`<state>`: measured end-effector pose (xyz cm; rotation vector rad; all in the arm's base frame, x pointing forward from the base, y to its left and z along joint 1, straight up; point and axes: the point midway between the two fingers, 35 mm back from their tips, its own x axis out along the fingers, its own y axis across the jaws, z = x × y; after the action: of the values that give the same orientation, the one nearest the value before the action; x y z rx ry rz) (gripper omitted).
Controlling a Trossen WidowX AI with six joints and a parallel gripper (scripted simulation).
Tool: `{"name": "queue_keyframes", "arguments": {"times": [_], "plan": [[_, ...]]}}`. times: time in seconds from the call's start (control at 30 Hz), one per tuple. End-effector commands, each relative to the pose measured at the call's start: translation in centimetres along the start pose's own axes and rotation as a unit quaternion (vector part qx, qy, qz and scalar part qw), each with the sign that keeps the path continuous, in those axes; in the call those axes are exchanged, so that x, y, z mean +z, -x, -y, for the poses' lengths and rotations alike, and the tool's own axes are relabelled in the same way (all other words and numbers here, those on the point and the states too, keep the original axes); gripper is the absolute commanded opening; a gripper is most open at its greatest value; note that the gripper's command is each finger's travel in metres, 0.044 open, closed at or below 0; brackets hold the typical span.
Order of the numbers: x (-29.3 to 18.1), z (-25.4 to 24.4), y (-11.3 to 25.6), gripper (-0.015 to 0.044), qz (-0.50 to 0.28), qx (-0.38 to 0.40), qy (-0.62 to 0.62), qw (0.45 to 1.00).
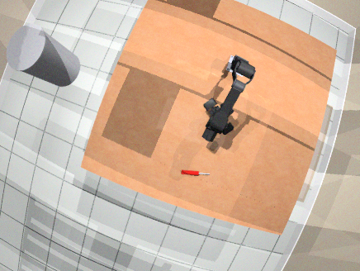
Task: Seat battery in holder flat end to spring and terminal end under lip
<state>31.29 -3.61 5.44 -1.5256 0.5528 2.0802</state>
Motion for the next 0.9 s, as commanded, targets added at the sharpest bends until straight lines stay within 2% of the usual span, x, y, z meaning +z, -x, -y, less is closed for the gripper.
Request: {"name": "queue_keyframes", "arguments": {"times": [0.0, 0.87], "plan": [[-0.33, -0.05, -0.1, 0.0075, -0.019, 0.003, -0.002, 1.0], [0.05, -0.01, -0.54, 0.0075, -0.093, 0.003, -0.009, 0.996]]}}
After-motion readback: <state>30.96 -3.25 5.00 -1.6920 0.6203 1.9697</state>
